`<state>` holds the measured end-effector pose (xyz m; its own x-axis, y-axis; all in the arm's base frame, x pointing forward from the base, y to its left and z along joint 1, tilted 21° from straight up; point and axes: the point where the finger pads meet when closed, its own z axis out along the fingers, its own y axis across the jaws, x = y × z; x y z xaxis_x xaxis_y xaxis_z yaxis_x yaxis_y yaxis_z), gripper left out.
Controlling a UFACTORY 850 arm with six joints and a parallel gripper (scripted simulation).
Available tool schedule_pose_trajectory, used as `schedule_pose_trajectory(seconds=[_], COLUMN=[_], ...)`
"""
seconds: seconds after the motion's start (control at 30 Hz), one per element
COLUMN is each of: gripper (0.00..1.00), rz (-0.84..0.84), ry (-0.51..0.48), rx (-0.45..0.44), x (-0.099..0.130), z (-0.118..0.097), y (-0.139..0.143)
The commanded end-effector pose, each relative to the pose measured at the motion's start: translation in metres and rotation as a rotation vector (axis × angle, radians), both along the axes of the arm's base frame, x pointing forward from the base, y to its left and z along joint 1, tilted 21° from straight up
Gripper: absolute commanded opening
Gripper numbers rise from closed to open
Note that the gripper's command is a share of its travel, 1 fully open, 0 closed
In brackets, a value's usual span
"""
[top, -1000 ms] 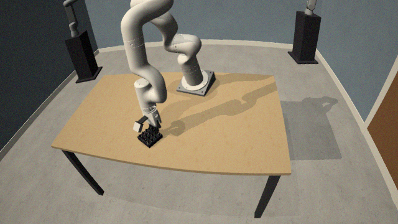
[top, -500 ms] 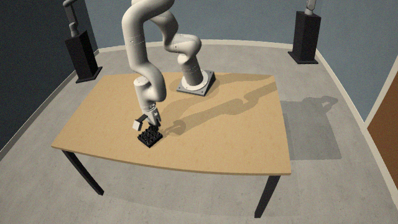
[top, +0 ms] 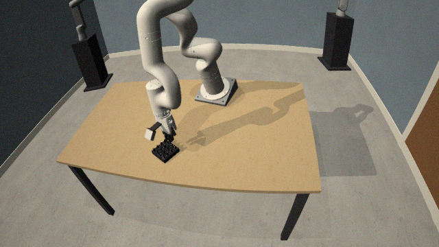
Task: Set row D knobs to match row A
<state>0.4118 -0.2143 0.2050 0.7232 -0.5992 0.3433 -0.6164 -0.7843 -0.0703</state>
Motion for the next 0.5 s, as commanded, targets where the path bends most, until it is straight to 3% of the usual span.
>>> schedule_pose_trajectory(seconds=[0.0,0.47], gripper=[0.19,0.19], rz=[0.004,-0.073], ry=[-0.006,-0.019], rx=[0.009,0.034], x=[0.0003,0.0002], z=[0.001,0.0015], y=[-0.0004,-0.0003])
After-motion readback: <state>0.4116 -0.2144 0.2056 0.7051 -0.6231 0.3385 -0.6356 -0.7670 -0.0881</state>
